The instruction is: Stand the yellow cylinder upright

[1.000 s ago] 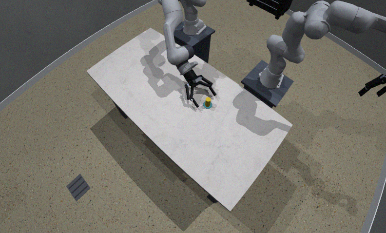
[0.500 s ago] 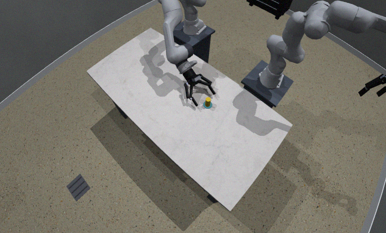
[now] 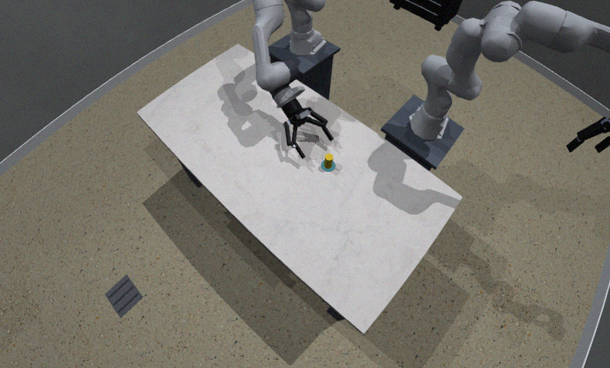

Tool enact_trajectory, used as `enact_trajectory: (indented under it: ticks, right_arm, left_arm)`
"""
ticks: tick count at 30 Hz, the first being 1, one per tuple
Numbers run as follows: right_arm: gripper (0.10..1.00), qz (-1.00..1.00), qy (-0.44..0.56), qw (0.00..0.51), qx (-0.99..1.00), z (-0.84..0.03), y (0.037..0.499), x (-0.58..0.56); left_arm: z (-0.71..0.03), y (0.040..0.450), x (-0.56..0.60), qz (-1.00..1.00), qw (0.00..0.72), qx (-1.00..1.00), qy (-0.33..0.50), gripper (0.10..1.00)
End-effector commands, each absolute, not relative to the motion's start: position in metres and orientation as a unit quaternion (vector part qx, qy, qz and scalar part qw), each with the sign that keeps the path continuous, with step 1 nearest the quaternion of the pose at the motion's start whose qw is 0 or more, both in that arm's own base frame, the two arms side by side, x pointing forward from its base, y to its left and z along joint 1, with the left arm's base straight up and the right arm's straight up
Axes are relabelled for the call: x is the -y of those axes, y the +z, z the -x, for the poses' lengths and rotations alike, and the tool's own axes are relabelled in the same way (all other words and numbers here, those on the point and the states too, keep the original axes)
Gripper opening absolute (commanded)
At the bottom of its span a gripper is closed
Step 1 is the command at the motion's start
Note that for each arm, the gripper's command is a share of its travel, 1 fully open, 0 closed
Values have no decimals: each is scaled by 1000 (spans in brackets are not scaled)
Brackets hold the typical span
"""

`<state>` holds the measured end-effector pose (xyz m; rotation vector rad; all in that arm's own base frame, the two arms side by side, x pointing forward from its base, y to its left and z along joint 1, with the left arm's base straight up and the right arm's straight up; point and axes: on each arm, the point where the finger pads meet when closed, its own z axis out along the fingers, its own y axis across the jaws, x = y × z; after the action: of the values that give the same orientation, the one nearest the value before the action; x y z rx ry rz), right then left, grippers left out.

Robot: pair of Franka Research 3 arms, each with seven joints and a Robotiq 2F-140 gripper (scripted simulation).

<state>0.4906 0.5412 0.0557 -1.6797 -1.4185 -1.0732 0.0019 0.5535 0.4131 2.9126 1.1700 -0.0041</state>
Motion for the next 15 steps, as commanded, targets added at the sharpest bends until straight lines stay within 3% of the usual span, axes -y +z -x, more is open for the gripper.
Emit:
enact_trajectory:
  ticks: [1, 15]
  right_arm:
    - [1000, 643, -412, 346, 544, -487, 60, -542]
    - [1000, 643, -412, 346, 544, -487, 85, -542]
  left_arm:
    - [-2, 413, -554, -928, 1, -373, -1, 1000]
    - [-2, 413, -554, -928, 1, -373, -1, 1000]
